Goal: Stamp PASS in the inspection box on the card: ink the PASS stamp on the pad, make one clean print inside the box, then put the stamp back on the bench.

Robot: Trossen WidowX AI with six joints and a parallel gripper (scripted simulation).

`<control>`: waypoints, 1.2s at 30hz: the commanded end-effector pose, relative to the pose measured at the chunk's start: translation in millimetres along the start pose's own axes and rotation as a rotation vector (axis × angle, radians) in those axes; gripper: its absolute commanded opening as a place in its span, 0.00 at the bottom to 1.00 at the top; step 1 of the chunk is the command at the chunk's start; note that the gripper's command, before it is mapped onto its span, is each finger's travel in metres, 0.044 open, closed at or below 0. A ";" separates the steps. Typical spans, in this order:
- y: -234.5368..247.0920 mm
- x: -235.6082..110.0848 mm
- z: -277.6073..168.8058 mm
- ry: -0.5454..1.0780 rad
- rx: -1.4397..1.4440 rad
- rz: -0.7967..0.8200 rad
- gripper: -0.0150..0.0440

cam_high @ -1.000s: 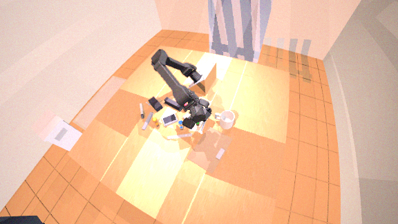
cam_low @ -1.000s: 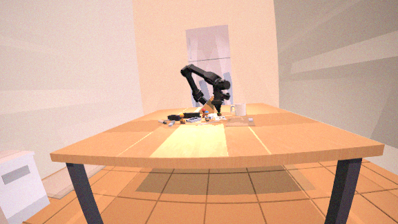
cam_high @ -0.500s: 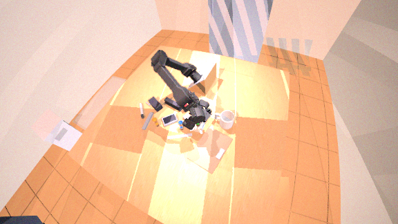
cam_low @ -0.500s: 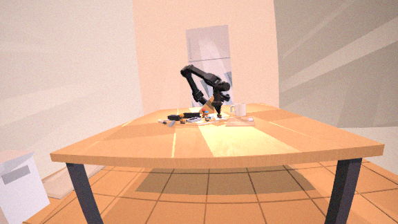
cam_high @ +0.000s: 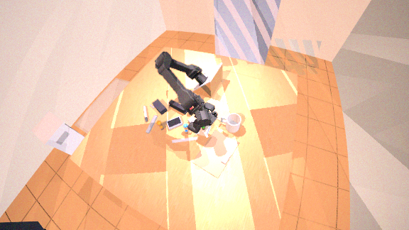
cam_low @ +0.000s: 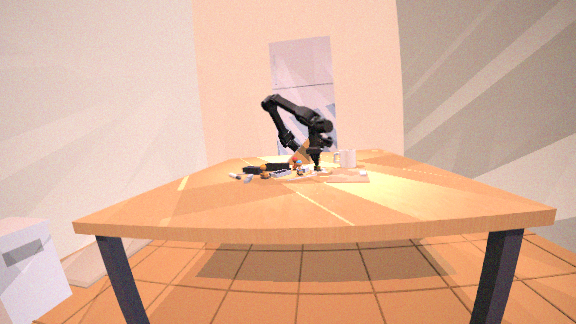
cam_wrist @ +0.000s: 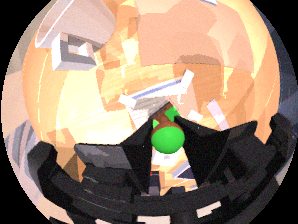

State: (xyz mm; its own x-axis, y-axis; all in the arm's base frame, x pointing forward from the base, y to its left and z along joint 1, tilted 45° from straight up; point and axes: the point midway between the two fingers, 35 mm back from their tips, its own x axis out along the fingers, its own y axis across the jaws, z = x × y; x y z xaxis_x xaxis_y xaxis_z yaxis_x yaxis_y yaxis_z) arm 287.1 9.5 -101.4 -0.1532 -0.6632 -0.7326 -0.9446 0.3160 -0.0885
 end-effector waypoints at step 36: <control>-0.4 5.7 -0.7 0.005 -0.003 -0.003 0.25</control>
State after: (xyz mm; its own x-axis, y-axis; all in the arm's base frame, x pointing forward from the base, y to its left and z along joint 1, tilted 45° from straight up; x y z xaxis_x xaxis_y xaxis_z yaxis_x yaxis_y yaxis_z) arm 286.1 7.4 -104.0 -0.1528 -0.6632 -0.7327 -0.9455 0.3139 -0.0870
